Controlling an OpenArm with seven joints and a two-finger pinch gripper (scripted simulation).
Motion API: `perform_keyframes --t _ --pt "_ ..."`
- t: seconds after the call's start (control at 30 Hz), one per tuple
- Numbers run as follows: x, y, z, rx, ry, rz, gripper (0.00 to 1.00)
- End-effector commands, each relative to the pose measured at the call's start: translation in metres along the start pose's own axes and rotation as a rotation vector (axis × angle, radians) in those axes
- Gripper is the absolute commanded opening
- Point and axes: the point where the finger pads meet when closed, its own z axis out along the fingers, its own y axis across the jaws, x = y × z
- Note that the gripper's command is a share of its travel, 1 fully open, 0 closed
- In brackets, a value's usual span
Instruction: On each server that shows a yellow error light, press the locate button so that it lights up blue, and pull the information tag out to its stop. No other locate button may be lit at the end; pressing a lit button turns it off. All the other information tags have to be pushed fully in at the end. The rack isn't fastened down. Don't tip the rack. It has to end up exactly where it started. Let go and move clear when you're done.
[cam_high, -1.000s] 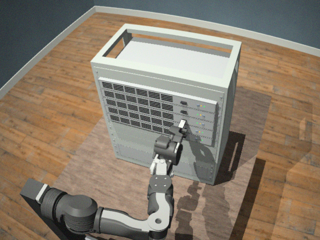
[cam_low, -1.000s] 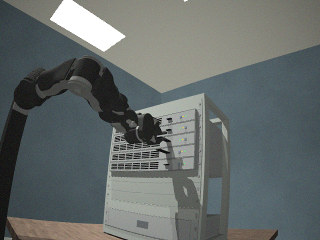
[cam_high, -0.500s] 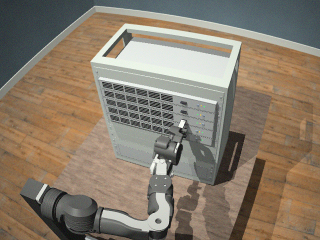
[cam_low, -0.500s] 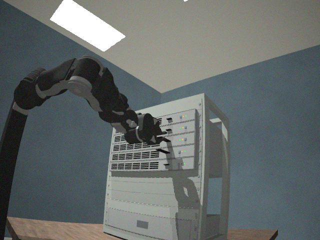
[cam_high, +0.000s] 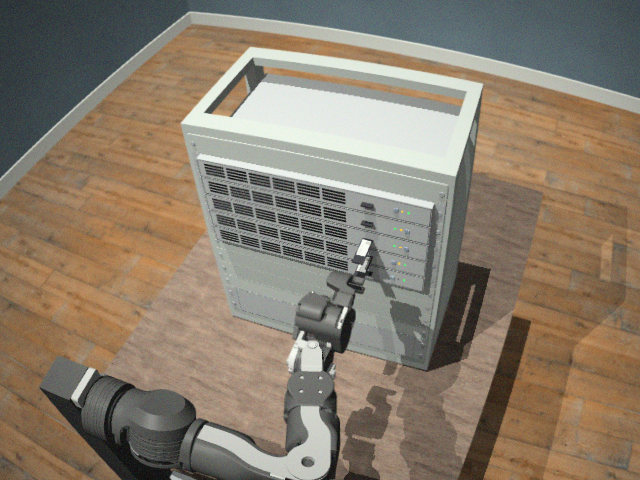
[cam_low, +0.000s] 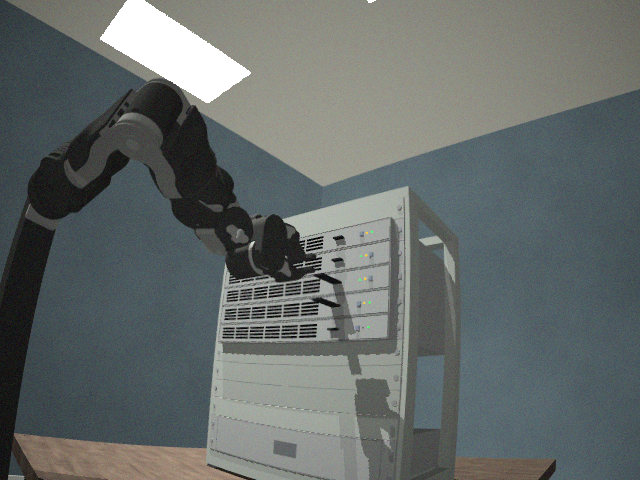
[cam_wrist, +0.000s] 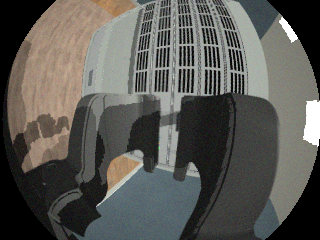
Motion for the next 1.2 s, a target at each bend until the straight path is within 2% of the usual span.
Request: perform_keyframes --t 0.0,0.2,0.33,0.4,0.97,1.17 --pt "-0.001 0.000 -0.002 -0.009 -0.007 0.006 0.10" --pt "0.000 0.001 -0.002 0.003 -0.005 0.006 0.10" --pt "0.000 0.032 -0.002 0.001 -0.005 0.005 0.10" --pt "0.001 0.039 -0.002 0.002 -0.002 0.008 0.10" --pt "0.000 0.040 -0.002 0.000 -0.003 0.007 0.10" --pt "0.001 0.040 0.008 0.002 0.000 0.006 0.10"
